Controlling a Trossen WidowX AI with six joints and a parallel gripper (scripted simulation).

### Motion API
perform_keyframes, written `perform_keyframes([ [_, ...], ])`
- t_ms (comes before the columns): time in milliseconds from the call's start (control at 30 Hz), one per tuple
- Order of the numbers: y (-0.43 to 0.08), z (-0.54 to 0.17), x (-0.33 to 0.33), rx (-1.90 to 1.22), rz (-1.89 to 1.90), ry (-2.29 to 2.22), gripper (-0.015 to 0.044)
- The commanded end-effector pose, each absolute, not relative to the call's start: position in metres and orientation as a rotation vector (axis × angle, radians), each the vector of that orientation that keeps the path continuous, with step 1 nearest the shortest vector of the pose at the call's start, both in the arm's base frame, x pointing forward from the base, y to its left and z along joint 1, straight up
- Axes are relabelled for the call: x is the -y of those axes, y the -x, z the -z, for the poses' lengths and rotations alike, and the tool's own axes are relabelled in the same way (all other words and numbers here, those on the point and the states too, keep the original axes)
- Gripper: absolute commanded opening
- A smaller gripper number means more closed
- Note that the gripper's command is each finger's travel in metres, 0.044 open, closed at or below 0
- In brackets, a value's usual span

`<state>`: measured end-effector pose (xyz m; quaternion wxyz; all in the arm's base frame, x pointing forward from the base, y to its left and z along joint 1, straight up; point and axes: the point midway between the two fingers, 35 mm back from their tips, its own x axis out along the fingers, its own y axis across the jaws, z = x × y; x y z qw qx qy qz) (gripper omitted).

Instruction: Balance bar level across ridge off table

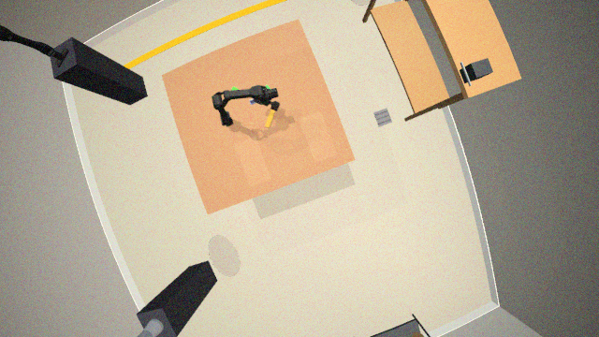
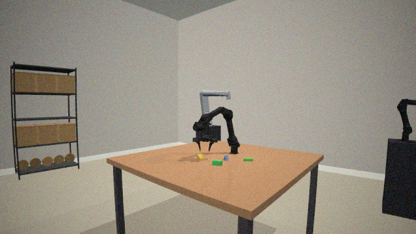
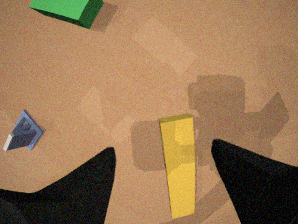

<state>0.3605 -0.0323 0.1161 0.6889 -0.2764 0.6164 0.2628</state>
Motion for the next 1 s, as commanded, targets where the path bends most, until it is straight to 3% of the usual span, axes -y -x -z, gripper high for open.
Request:
perform_keyframes([
  [0,-0.357,-0.119,0.052,-1.400,-0.614,0.657,0.0315],
  [200,-0.349,-0.121,0.079,-1.434,-0.666,0.697,0.0315],
  [967,-0.350,-0.066,0.081,-1.435,-0.668,0.698,0.0315],
])
